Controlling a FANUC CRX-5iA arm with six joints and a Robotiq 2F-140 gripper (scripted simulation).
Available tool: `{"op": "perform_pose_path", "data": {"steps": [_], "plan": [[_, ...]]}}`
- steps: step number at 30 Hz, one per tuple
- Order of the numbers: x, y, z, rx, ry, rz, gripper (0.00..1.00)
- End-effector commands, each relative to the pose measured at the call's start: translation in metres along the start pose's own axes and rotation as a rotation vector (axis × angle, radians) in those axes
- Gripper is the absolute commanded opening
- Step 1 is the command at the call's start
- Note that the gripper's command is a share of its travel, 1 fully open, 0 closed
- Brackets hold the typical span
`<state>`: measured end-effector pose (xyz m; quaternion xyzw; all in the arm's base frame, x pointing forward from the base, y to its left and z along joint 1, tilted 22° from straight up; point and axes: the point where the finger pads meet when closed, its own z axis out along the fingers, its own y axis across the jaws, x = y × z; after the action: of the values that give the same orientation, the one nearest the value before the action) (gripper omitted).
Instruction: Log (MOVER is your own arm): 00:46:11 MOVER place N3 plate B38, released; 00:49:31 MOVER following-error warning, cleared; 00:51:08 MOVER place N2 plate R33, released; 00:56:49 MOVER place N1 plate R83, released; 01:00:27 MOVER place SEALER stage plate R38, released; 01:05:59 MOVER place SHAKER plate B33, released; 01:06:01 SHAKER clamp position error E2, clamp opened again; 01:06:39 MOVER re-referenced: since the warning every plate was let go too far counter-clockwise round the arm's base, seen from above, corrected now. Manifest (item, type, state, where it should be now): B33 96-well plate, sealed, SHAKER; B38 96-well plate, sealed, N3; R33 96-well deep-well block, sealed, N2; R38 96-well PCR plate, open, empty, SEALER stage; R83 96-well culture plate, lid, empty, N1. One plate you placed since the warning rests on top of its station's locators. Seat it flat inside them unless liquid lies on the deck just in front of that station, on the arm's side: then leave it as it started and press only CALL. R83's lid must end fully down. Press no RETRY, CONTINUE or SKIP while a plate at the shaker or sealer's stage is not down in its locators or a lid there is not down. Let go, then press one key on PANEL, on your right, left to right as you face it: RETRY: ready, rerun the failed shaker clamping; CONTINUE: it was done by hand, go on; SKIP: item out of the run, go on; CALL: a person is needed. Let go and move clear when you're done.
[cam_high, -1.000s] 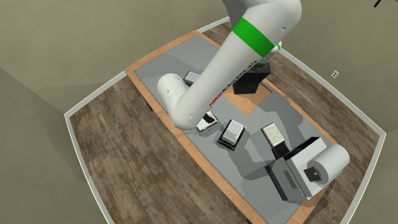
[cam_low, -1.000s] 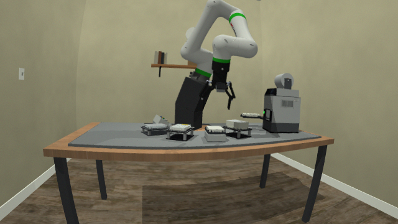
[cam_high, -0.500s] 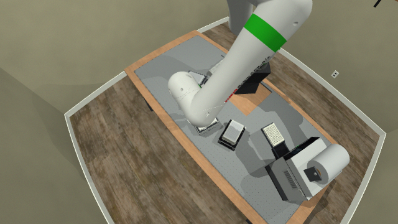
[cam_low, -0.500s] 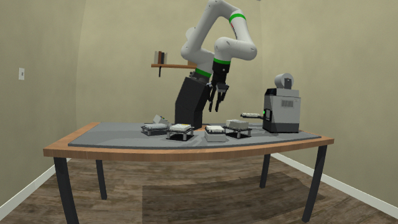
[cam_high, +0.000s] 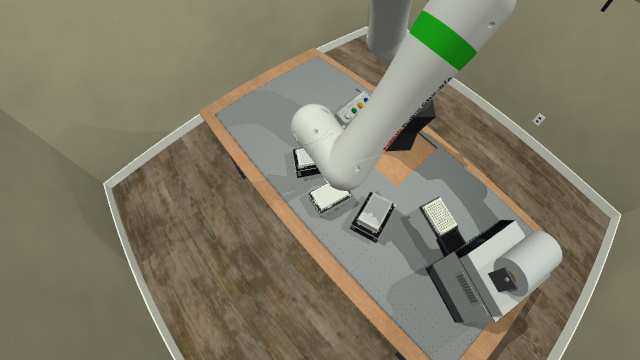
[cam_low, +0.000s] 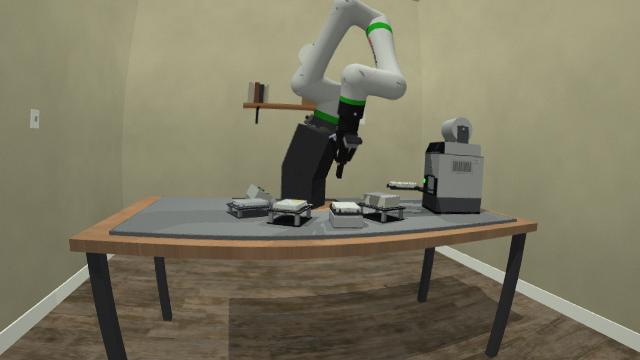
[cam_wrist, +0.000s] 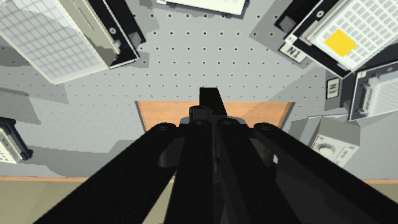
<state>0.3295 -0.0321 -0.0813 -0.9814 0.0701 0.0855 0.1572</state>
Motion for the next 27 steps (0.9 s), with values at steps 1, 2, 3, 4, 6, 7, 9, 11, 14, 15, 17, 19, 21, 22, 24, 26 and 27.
{"op": "perform_pose_path", "data": {"steps": [1,2,3,4,6,7,9,11,14,15,17,19,21,22,24,26,27], "plan": [[0.004,0.000,0.009,-0.001,0.001,0.000,0.10],[0.006,0.000,0.013,0.000,0.001,0.000,0.10],[0.008,0.000,0.018,0.000,0.001,0.000,0.10],[0.010,0.000,0.023,0.000,0.001,0.000,0.10],[0.014,0.000,0.032,0.000,0.001,0.000,0.10],[0.016,0.000,0.035,0.000,0.001,0.000,0.10],[0.016,0.000,0.035,0.000,0.001,0.000,0.10],[0.016,0.000,0.035,0.000,0.001,0.000,0.10],[0.015,0.005,0.035,0.008,0.001,0.018,0.10],[0.013,0.010,0.036,0.016,0.002,0.036,0.10],[0.011,0.019,0.037,0.033,0.002,0.073,0.10],[0.009,0.029,0.038,0.050,0.002,0.109,0.10],[0.007,0.039,0.039,0.067,0.002,0.145,0.10],[0.006,0.044,0.039,0.076,0.002,0.163,0.10],[0.003,0.053,0.040,0.093,0.002,0.200,0.10],[0.002,0.058,0.041,0.101,0.002,0.218,0.10],[0.002,0.058,0.041,0.101,0.002,0.218,0.10]]}}
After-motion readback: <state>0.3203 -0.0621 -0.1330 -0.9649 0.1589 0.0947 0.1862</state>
